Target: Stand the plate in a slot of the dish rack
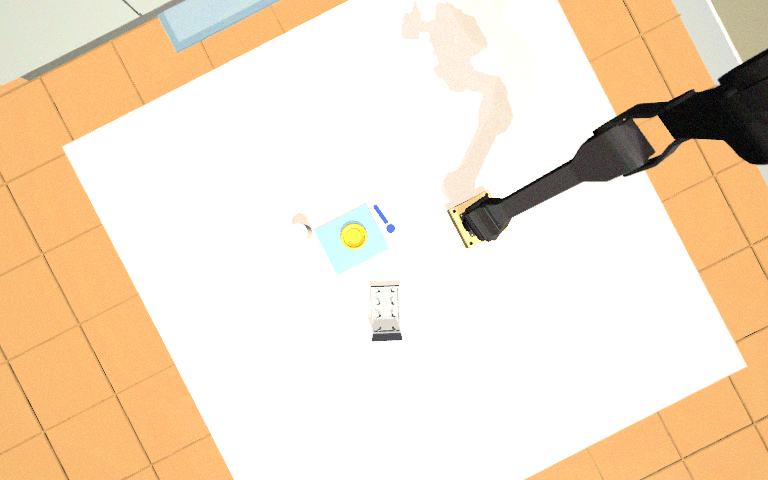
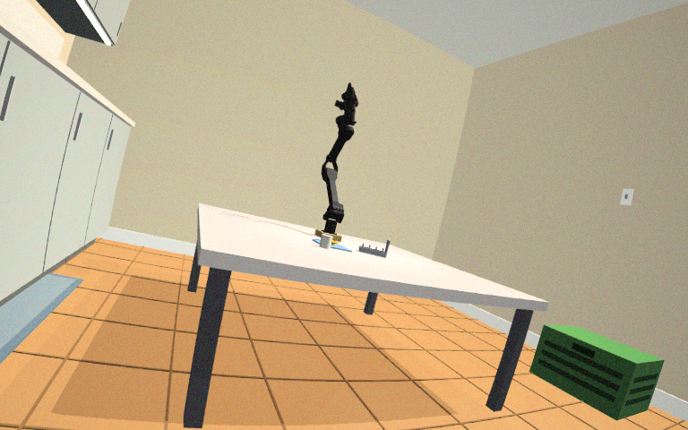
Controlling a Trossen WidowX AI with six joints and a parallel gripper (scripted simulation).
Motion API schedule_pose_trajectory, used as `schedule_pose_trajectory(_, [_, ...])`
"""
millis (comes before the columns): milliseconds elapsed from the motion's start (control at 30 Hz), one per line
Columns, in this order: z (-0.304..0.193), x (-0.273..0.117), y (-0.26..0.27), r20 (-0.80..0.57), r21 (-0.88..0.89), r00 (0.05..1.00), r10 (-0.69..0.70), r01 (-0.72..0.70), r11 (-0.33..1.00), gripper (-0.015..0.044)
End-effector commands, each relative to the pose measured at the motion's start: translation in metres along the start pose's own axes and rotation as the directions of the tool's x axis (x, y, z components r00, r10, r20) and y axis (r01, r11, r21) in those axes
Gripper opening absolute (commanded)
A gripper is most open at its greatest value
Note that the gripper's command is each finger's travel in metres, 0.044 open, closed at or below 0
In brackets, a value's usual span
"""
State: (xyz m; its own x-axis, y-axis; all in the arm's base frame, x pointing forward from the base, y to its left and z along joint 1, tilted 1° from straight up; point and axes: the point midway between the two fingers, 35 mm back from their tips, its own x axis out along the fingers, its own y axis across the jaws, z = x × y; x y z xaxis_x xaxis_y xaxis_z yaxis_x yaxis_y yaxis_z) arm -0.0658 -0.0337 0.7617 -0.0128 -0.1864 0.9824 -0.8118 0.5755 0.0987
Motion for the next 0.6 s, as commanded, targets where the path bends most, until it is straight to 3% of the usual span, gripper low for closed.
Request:
schedule_pose_trajectory(0, [-0.016,-0.001,-0.016,-0.046,-0.055,0.998,-0.039,0.036,0.998,0.04])
schedule_pose_trajectory(333, [-0.073,-0.017,-0.076,-0.216,-0.215,0.961,-0.175,0.128,0.968,0.04])
schedule_pose_trajectory(567, [-0.087,-0.023,-0.101,-0.221,-0.28,0.951,-0.215,0.149,0.948,0.04])
